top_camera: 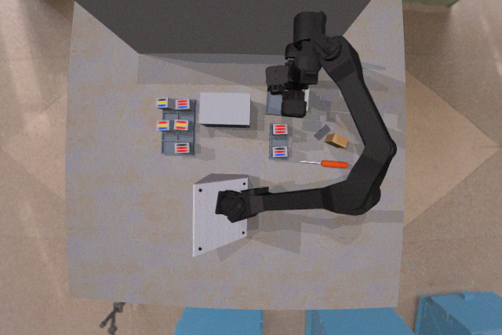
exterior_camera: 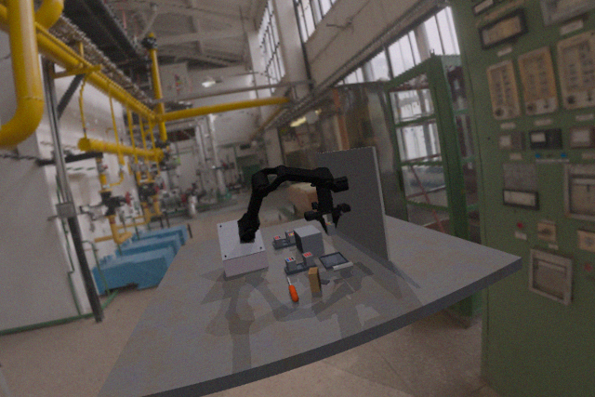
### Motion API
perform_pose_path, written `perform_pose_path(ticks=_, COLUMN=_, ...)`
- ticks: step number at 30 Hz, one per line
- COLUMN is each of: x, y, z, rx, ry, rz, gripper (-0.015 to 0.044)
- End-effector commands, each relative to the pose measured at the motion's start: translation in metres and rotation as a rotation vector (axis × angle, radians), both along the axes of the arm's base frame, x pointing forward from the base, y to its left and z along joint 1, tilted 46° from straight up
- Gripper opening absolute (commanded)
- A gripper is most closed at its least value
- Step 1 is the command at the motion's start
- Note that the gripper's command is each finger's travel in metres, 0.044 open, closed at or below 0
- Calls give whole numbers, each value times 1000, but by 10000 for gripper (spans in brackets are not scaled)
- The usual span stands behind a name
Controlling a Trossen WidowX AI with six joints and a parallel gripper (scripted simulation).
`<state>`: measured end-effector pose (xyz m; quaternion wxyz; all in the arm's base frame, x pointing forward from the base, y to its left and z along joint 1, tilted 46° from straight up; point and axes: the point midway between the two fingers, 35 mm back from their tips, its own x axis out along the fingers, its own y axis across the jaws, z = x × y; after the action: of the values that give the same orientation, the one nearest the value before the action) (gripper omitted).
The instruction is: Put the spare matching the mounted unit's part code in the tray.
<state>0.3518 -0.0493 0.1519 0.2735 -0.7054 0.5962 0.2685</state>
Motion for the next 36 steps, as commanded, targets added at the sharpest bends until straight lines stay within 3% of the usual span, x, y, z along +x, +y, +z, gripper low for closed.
perform_pose_path(ticks=1, x=0, y=-4, z=-5, rx=1, ry=9, rz=2, gripper=0)
perform_pose_path(ticks=36, x=7, y=-28, z=-30, rx=1, ry=8, rz=3, gripper=0)
